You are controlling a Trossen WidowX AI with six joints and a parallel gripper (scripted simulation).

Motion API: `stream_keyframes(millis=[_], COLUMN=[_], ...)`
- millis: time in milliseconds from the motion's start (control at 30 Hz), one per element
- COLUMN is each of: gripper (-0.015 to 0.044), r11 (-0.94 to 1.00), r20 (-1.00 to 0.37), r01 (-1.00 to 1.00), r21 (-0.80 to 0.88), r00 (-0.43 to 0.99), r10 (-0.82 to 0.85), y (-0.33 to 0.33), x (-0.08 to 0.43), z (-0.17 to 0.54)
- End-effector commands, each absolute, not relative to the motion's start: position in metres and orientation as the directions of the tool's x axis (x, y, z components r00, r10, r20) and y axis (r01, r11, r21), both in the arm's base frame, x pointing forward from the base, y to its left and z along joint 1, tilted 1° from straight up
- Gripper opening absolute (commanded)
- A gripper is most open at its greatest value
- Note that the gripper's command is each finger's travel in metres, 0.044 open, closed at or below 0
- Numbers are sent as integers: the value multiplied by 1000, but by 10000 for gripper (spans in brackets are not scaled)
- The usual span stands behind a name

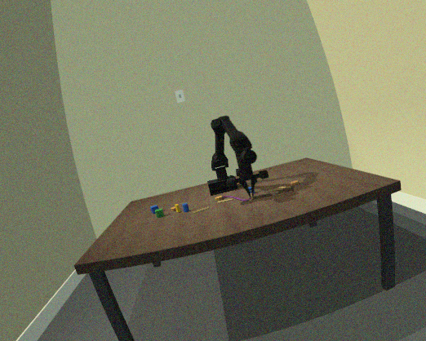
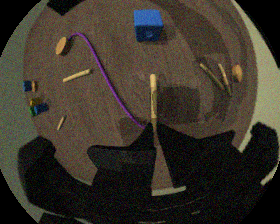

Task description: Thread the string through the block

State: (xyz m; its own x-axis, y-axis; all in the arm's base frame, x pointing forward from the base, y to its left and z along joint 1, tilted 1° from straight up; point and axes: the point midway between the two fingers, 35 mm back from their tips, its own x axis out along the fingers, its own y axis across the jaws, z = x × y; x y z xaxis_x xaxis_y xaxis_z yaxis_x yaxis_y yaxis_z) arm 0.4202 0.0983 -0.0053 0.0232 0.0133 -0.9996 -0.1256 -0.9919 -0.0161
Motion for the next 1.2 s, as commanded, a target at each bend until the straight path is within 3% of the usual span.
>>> stream_keyframes(millis=[0, 1167], gripper=[0, 0], r11=[-991, -991], r20=[-1000, -1000], r01=[-130, -130], r21=[-15, -15], r00=[26, 21], r10=[12, 13], y=[99, 104], x=[415, 371], z=[-4, -6])
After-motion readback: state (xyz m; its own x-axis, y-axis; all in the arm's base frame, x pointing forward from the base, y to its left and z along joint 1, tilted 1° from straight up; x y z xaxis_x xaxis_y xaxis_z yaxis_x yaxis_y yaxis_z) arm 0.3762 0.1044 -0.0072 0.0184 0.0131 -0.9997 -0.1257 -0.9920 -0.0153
